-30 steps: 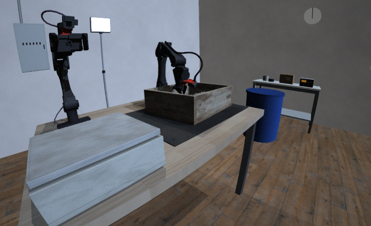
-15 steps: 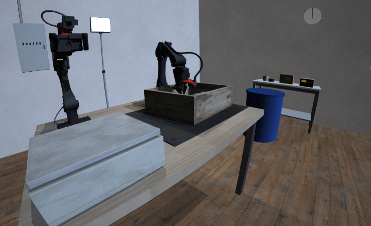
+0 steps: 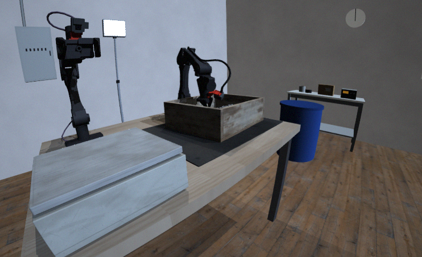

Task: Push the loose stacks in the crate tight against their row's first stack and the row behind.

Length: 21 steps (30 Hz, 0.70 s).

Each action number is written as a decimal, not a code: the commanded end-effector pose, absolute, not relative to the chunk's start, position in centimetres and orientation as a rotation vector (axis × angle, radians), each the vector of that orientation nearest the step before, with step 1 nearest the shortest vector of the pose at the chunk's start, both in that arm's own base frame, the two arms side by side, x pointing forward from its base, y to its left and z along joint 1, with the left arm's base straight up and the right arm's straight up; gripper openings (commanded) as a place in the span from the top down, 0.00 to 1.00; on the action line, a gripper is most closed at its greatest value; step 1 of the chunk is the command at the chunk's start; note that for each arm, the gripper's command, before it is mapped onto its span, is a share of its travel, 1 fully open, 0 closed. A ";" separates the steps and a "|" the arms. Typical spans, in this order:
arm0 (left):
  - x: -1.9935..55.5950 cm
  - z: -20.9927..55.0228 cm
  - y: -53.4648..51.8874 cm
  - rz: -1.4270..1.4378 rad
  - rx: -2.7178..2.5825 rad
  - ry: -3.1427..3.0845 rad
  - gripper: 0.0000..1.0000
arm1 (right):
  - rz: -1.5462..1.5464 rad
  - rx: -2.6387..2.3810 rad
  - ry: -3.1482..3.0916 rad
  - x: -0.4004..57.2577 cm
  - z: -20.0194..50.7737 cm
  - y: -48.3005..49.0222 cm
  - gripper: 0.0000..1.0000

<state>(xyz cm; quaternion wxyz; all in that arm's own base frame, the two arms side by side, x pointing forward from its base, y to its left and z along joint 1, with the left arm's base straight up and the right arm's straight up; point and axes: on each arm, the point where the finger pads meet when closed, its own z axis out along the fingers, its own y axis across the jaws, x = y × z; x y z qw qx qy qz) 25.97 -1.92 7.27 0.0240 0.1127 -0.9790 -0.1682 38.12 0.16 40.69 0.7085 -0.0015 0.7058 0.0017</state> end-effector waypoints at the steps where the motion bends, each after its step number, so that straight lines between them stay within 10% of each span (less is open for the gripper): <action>1: 27.1 7.8 -2.0 -0.514 0.364 -3.091 0.99 | 0.008 0.010 1.491 37.8 44.0 0.1 0.00; 21: 26.1 7.1 -1.2 -0.546 0.360 -3.045 0.99 | 0.008 0.010 1.491 37.8 44.0 0.1 0.00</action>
